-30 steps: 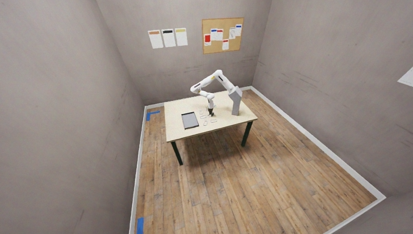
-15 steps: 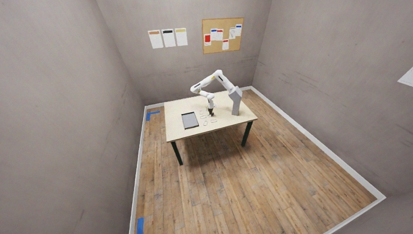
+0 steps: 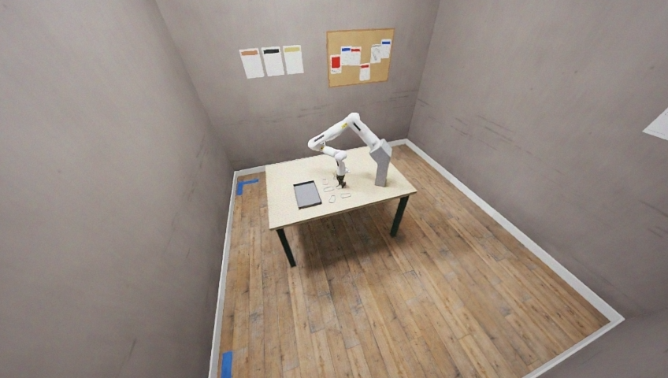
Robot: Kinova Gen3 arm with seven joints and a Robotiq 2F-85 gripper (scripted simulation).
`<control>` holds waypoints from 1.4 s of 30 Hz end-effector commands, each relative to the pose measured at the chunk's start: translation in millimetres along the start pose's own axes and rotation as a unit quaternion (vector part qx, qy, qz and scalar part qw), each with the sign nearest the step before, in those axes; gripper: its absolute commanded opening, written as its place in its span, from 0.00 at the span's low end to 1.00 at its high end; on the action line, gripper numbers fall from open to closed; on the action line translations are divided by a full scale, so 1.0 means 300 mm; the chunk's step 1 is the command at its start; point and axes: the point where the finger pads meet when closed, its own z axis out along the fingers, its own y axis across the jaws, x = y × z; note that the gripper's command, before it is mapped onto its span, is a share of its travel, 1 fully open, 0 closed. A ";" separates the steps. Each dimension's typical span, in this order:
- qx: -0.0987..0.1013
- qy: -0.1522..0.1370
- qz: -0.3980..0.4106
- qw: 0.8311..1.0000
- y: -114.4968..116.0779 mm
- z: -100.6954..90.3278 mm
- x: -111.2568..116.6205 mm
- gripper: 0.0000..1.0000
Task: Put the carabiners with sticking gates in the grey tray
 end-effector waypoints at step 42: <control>0.000 0.000 0.000 1.000 0.000 -0.001 -0.001 1.00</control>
